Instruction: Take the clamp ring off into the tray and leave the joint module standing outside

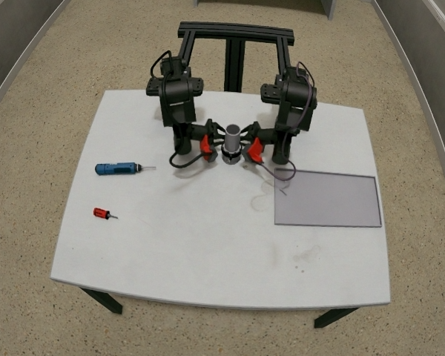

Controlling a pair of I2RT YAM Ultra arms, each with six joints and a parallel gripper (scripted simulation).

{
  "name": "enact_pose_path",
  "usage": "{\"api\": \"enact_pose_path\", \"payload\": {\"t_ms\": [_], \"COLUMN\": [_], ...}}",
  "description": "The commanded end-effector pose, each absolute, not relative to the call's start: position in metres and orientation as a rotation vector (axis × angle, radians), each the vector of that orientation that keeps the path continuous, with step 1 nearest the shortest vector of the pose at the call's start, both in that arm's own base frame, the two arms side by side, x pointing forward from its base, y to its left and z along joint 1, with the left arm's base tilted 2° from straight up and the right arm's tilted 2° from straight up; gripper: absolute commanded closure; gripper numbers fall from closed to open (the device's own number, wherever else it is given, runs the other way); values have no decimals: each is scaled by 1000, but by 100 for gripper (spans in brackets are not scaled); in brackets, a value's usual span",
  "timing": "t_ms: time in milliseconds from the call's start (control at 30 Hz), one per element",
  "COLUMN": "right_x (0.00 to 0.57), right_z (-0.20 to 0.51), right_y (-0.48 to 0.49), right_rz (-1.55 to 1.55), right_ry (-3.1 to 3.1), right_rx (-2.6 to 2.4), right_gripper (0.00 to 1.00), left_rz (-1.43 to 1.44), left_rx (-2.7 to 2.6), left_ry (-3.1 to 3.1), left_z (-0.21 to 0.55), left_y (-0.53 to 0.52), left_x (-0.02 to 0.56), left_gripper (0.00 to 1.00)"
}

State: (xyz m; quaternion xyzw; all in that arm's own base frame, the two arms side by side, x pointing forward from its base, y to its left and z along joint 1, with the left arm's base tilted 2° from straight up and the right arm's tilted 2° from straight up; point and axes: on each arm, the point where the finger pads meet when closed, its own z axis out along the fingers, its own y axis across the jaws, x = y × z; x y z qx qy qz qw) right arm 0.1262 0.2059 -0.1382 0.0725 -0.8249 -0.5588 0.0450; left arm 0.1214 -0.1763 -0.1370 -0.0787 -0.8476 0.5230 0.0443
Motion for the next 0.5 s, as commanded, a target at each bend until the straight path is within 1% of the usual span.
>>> {"api": "enact_pose_path", "payload": {"t_ms": [0, 467], "right_x": [120, 122], "right_z": [-125, -125], "right_y": [208, 207], "right_rz": [-1747, -1750], "right_ry": [-2499, -2500], "right_rx": [273, 265], "right_gripper": [70, 70], "left_rz": [1636, 1638], "left_rx": [-273, -276], "left_ry": [-2564, -2565], "left_z": [-126, -125], "left_y": [-180, -180], "left_x": [112, 113], "left_gripper": [70, 70]}}
